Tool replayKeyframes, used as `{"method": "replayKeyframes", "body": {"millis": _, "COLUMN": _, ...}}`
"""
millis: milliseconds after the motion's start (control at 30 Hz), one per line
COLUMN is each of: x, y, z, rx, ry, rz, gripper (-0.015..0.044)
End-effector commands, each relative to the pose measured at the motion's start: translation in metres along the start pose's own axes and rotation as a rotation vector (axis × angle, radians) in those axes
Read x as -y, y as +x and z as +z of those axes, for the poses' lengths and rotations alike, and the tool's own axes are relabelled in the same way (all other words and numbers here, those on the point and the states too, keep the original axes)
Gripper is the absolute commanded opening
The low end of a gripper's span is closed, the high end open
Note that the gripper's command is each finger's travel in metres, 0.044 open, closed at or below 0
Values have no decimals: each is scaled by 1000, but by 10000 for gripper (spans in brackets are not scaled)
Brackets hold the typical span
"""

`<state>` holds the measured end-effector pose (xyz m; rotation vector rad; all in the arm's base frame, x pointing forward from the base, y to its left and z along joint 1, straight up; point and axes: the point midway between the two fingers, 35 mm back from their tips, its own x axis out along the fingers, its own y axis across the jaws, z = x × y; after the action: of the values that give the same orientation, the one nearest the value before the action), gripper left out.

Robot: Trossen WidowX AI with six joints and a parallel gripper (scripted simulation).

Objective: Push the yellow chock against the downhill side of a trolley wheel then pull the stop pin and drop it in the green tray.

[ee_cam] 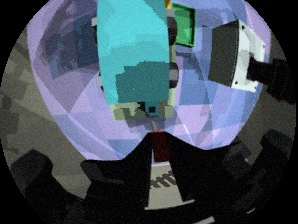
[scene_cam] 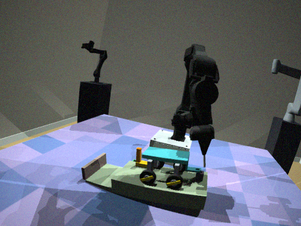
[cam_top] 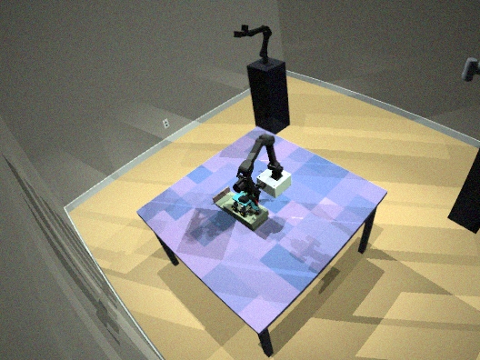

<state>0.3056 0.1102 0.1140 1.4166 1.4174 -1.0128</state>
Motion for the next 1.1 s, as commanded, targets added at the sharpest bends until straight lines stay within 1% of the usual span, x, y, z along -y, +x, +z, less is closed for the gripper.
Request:
{"method": "replayKeyframes", "body": {"millis": 0, "x": -1, "y": 0, "z": -7, "rx": -6, "ry": 2, "rz": 3, "gripper": 0}}
{"method": "replayKeyframes", "body": {"millis": 367, "x": 3, "y": 1, "z": -21, "rx": -8, "ry": 2, "rz": 3, "gripper": 0}}
{"method": "replayKeyframes", "body": {"millis": 1067, "x": 77, "y": 4, "z": -23, "rx": -8, "ry": 5, "rz": -4, "gripper": 0}}
